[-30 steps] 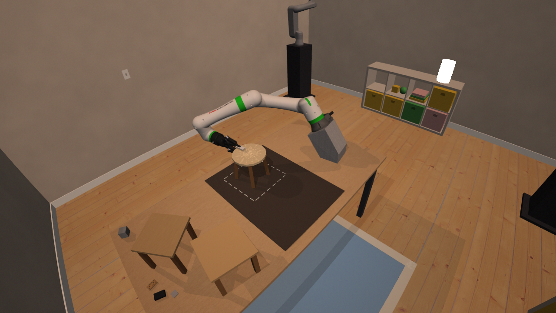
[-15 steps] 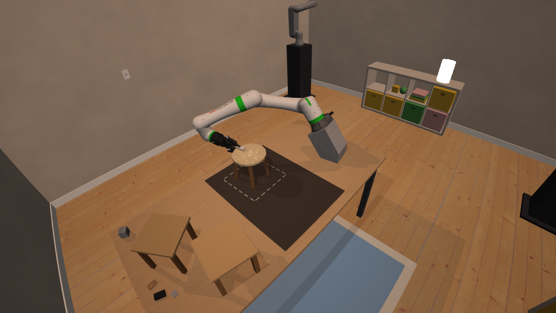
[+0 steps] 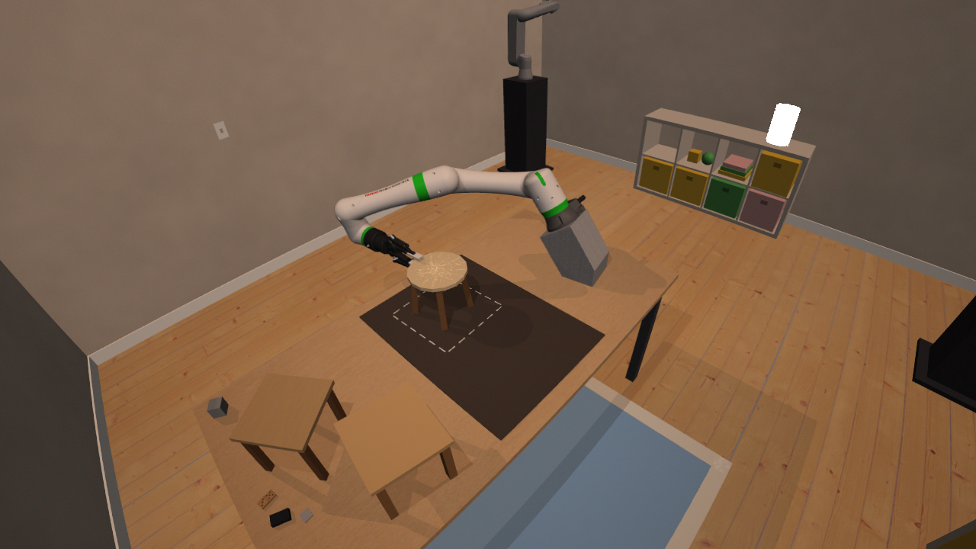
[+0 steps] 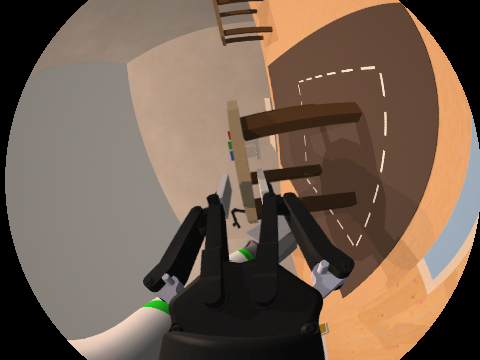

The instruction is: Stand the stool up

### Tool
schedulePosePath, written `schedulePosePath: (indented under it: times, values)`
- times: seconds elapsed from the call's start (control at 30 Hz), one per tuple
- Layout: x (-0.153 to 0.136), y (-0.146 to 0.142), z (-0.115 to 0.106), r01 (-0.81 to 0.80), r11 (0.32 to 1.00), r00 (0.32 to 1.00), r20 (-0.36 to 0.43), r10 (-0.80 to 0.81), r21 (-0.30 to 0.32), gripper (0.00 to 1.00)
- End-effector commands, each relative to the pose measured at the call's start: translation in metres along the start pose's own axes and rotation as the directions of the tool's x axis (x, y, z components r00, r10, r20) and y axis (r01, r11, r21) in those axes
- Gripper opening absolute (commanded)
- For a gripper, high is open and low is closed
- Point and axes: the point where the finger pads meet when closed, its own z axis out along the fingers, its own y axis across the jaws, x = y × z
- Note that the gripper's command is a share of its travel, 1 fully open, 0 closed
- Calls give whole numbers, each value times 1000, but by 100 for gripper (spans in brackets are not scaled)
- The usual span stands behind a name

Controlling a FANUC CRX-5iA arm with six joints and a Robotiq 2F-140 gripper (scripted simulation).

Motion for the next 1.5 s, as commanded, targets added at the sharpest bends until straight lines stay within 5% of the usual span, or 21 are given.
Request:
schedulePosePath:
  times: [0.0,0.27,0.8,1.47]
  values:
    - [2,-1,-11,1,1000,1000,5,-1,4,33]
    - [2,-1,-30,1,1000,1000,5,-1,4,33]
    - [2,-5,-31,1,1000,1000,5,-1,4,33]
    - [2,-76,-33,1,1000,1000,5,-1,4,33]
